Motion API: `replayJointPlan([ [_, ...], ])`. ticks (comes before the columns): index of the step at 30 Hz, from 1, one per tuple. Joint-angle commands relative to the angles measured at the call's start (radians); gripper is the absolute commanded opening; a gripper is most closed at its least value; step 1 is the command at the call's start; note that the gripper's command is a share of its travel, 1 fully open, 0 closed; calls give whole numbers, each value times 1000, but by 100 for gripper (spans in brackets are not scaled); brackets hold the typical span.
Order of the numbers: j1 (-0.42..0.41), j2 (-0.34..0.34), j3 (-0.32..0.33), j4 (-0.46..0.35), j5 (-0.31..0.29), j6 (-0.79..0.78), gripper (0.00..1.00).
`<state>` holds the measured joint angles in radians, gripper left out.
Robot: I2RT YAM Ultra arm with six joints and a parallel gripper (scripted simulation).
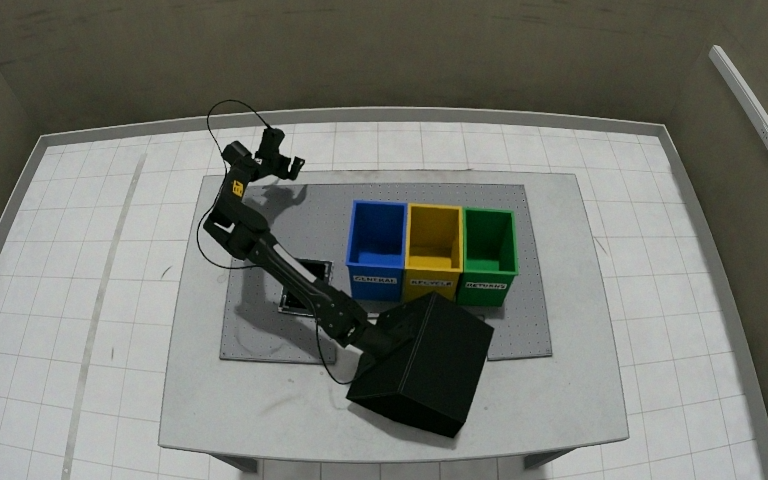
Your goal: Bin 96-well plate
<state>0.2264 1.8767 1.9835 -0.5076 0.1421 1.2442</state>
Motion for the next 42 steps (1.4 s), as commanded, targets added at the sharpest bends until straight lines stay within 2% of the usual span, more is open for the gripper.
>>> replayJointPlan([
  [1,-23,-15,11,-1,18,-1,100],
  [17,-23,-15,11,-1,18,-1,100],
  [20,-14,-36,-14,-50,6,-78,100],
  [22,-27,-67,-58,-55,-6,-85,100],
  [24,-31,-72,-59,-69,-12,-88,100],
  [27,-42,-91,-69,-135,-20,-160,100],
  [30,-48,-125,-128,-124,-21,-170,100],
  [34,-48,-130,-136,-120,-17,-172,100],
  [37,-56,-146,-139,-178,-28,-244,100],
  [40,-62,-176,-196,-176,-31,-253,100],
  [42,-63,-181,-203,-172,-26,-255,100],
])
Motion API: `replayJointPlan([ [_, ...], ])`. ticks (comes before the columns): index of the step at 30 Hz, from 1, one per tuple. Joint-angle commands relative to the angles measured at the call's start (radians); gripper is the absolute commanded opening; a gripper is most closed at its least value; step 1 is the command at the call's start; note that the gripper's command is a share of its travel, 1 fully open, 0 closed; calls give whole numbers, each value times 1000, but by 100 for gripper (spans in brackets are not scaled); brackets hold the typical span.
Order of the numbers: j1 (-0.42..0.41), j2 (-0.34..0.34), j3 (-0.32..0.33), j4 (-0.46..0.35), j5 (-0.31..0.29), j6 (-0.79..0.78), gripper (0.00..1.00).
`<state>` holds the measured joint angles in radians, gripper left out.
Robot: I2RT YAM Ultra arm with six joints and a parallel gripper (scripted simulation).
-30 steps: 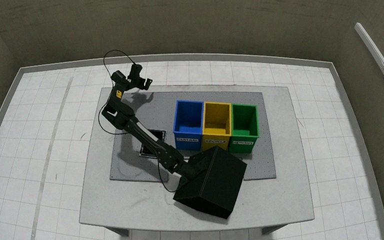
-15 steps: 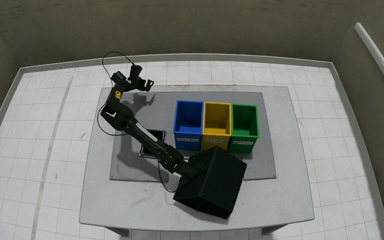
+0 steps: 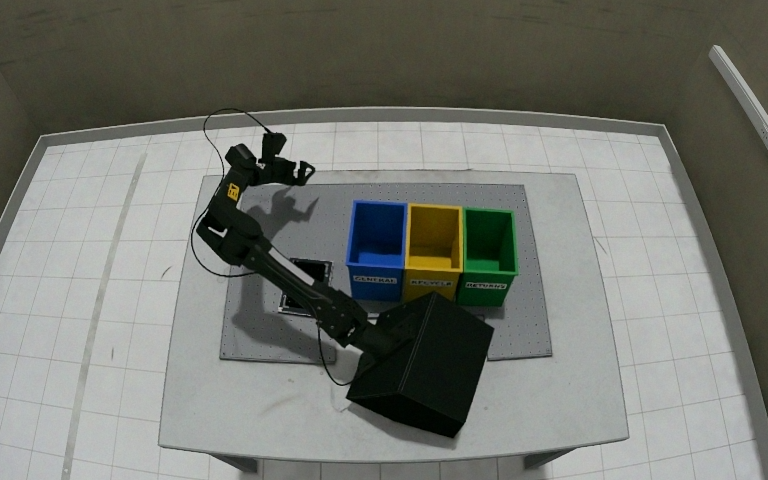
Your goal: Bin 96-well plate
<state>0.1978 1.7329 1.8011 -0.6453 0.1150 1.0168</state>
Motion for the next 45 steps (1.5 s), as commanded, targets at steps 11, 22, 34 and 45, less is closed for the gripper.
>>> replayJointPlan([
  [11,-54,-96,-85,-130,-20,-159,100],
  [22,-74,-171,-190,-204,-33,-272,100],
  [34,-94,-240,-281,-270,-47,-382,100],
  [45,-113,-296,-346,-360,-59,-515,100],
])
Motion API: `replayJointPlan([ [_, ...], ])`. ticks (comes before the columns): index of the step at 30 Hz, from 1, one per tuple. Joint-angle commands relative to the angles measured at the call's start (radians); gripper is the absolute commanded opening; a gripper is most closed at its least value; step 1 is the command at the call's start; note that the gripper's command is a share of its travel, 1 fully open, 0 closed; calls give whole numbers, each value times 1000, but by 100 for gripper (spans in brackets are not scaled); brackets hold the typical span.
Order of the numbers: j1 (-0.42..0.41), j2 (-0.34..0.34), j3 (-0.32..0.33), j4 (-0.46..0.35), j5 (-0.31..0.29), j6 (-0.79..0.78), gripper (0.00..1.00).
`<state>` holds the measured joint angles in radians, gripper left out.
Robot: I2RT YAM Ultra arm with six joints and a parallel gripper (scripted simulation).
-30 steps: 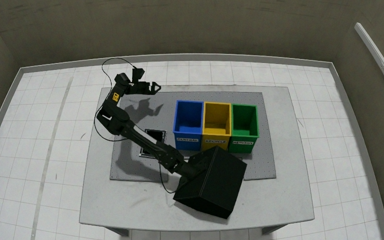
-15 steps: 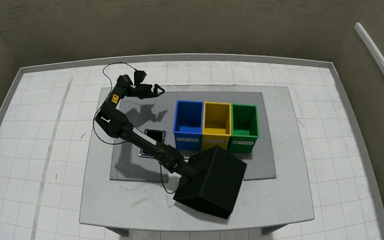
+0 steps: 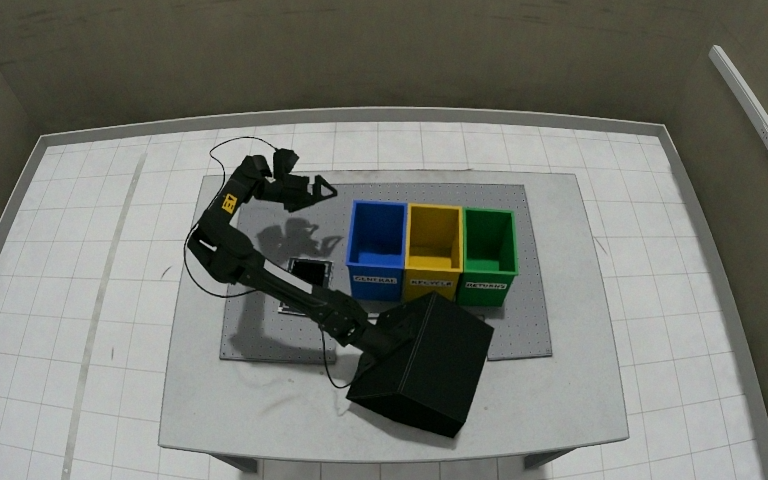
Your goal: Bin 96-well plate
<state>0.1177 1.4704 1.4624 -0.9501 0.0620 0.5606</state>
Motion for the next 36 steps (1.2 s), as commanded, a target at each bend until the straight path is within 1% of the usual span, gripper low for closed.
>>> replayJointPlan([
  [1,-35,-45,-27,-56,-7,-62,100],
  [3,-38,-73,-74,-47,-9,-65,100],
  [4,-39,-78,-79,-46,-7,-66,100],
  [7,-47,-79,-73,-111,-17,-141,100],
  [10,-52,-123,-140,-100,-19,-147,100],
  [11,-53,-129,-146,-98,-18,-149,100],
  [13,-59,-127,-142,-143,-26,-199,100],
  [15,-59,-127,-142,-143,-26,-199,100],
  [16,-62,-129,-142,-162,-27,-226,100],
  [19,-66,-174,-207,-151,-28,-230,100],
  [20,-67,-180,-214,-150,-27,-232,100],
  [23,-76,-179,-210,-211,-37,-307,100],
  [26,-80,-224,-273,-203,-39,-313,100],
  [27,-81,-230,-280,-202,-38,-314,100],
  [30,-90,-226,-278,-263,-48,-389,100],
  [32,-90,-226,-278,-263,-48,-389,100],
  [35,-95,-276,-342,-255,-47,-396,100],
  [36,-95,-282,-348,-255,-45,-397,100],
])
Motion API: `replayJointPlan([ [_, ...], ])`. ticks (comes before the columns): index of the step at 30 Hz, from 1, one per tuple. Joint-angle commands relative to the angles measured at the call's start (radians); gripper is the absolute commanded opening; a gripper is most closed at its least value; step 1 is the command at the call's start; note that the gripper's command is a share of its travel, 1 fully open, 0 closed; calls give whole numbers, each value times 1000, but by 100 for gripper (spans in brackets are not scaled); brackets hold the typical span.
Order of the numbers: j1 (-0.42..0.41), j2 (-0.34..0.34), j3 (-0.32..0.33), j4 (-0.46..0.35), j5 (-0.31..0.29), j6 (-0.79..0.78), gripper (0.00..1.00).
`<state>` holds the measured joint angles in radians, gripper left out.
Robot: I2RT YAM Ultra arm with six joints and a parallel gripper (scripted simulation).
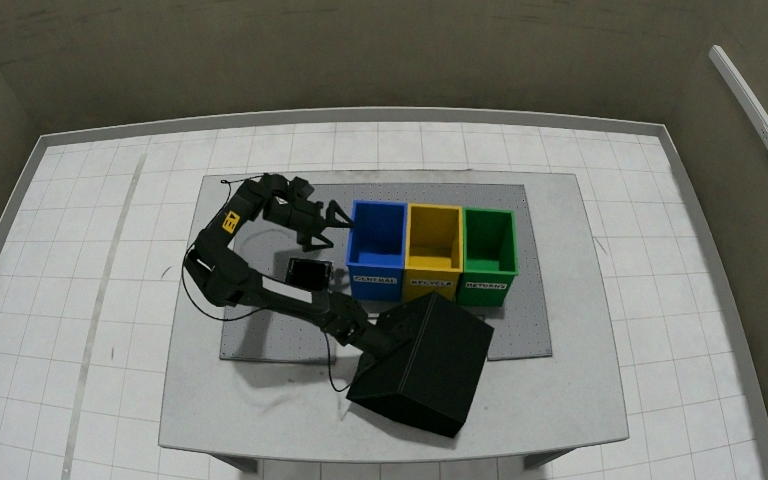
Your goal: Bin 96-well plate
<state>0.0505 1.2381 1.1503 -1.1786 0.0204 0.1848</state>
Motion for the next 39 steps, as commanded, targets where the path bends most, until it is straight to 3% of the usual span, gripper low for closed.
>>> replayJointPlan([
  [1,-32,-48,-35,-46,-11,-47,100],
  [3,-38,-44,-37,-84,-16,-97,100],
  [7,-42,-100,-102,-78,-16,-103,100],
  [11,-89,-146,-73,-113,-148,-123,100],
  [13,-89,-146,-73,-113,-148,-123,100],
  [20,-184,-186,-12,-184,-391,-166,100],
  [25,-249,-205,-5,-234,-568,-193,100],
  [28,-287,-211,-17,-268,-674,-212,100],
  [30,-287,-211,-17,-268,-674,-212,100],
  [35,-367,-225,-80,-303,-854,-280,100],
  [39,-473,-176,-133,-346,-990,-402,100],
])
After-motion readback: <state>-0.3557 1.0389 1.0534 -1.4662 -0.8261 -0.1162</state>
